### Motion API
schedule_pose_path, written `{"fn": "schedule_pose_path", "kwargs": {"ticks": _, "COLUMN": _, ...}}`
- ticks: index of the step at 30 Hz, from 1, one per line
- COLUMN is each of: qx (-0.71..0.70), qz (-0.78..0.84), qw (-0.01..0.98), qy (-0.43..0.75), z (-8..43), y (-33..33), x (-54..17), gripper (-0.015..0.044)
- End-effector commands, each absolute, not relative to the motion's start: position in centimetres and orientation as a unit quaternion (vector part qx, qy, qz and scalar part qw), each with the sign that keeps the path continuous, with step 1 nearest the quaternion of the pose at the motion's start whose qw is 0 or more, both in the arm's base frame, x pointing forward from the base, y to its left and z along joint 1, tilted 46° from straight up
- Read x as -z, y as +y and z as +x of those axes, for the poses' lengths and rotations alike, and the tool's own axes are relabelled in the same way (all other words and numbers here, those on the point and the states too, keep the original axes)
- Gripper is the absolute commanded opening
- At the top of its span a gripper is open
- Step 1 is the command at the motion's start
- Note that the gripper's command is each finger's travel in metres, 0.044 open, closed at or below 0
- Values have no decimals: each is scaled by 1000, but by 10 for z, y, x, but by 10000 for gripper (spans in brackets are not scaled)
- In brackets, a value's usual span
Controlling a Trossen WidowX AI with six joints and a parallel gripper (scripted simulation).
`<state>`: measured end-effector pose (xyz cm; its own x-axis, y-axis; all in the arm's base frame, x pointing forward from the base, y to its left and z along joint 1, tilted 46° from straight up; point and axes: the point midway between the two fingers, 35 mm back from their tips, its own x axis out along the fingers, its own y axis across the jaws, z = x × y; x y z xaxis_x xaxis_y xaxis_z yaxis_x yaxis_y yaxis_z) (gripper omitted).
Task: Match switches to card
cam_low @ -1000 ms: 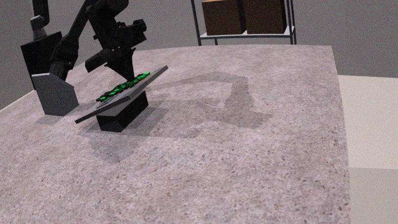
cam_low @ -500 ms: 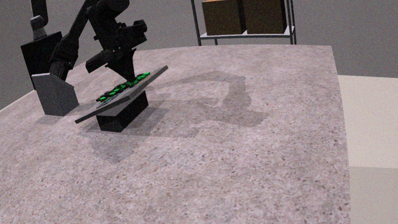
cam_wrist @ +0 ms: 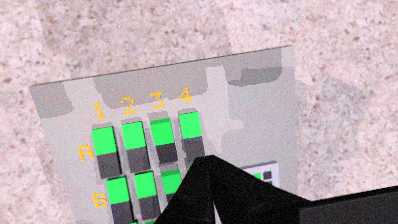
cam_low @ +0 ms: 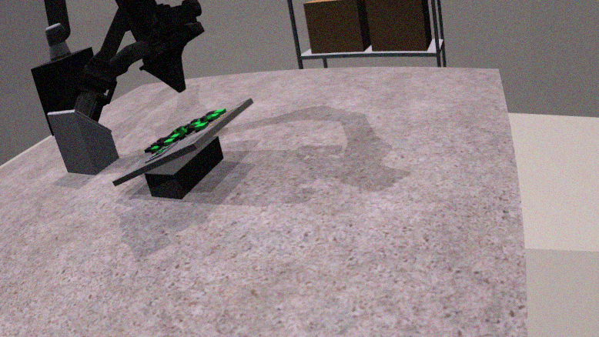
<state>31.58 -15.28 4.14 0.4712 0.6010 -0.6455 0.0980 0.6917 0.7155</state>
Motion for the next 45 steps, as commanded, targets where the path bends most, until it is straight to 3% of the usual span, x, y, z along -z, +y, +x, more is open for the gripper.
{"fn": "schedule_pose_path", "kwargs": {"ticks": 1, "qx": -165, "qz": 355, "qw": 779, "qy": 490, "z": 313, "y": -152, "x": -46, "gripper": 0}}
{"fn": "schedule_pose_path", "kwargs": {"ticks": 10, "qx": -166, "qz": 356, "qw": 778, "qy": 491, "z": 268, "y": -89, "x": -72, "gripper": 0}}
{"fn": "schedule_pose_path", "kwargs": {"ticks": 45, "qx": -162, "qz": 359, "qw": 784, "qy": 480, "z": 294, "y": -52, "x": -34, "gripper": 0}}
